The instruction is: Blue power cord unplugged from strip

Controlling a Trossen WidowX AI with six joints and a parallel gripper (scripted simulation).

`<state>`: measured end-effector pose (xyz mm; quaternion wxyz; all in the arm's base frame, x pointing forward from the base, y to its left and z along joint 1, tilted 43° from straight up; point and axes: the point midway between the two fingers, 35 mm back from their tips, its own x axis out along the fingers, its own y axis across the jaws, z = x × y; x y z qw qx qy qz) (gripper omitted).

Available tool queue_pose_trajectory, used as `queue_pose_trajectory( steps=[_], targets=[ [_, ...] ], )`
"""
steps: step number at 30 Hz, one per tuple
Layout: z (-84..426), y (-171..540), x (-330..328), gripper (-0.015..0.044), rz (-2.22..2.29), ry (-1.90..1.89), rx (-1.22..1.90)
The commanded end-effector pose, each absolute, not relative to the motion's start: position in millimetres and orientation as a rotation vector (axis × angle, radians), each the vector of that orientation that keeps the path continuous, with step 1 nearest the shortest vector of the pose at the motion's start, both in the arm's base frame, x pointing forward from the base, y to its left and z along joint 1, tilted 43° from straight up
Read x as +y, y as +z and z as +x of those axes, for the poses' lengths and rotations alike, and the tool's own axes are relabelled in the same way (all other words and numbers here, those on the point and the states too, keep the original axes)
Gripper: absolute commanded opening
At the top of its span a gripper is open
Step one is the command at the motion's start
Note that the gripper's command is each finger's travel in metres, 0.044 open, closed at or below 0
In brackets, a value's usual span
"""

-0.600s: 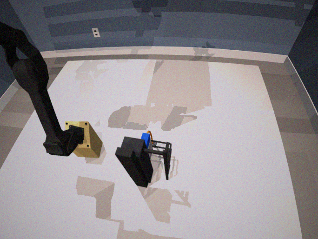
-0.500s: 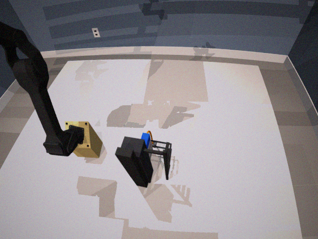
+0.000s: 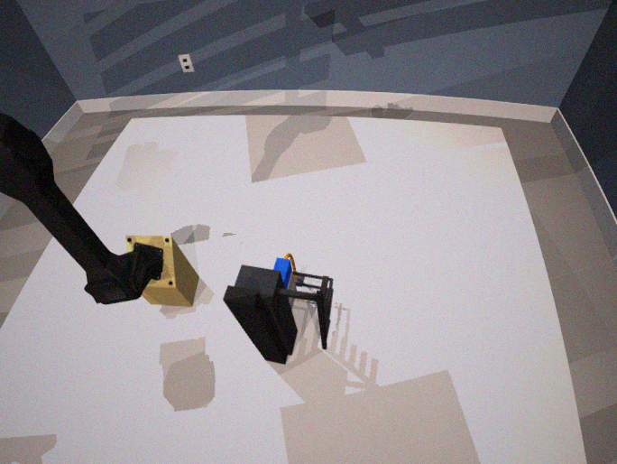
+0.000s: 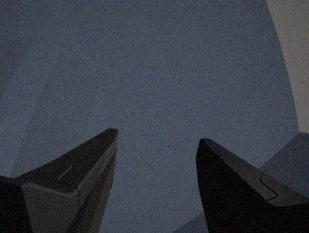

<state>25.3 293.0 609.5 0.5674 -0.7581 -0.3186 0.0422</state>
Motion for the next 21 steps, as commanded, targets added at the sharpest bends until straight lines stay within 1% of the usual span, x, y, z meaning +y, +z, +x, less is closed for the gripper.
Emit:
queue_pose_trajectory(
  steps=[1, 6, 11, 16, 21],
  targets=[
    [22.9, 645.1, 240.1, 0.0160, -1.572, 0.090, -0.834],
    [31.0, 674.4, 181.3, 0.0160, -1.340, 0.079, -0.892],
    [51.7, 691.4, 126.4, 0.0160, -1.134, 0.068, -0.903],
    [85.2, 697.4, 74.7, 0.0160, -0.943, 0.057, -0.874],
    [129.9, 691.5, 29.7, 0.0160, -0.771, 0.050, -0.808]
  ],
)
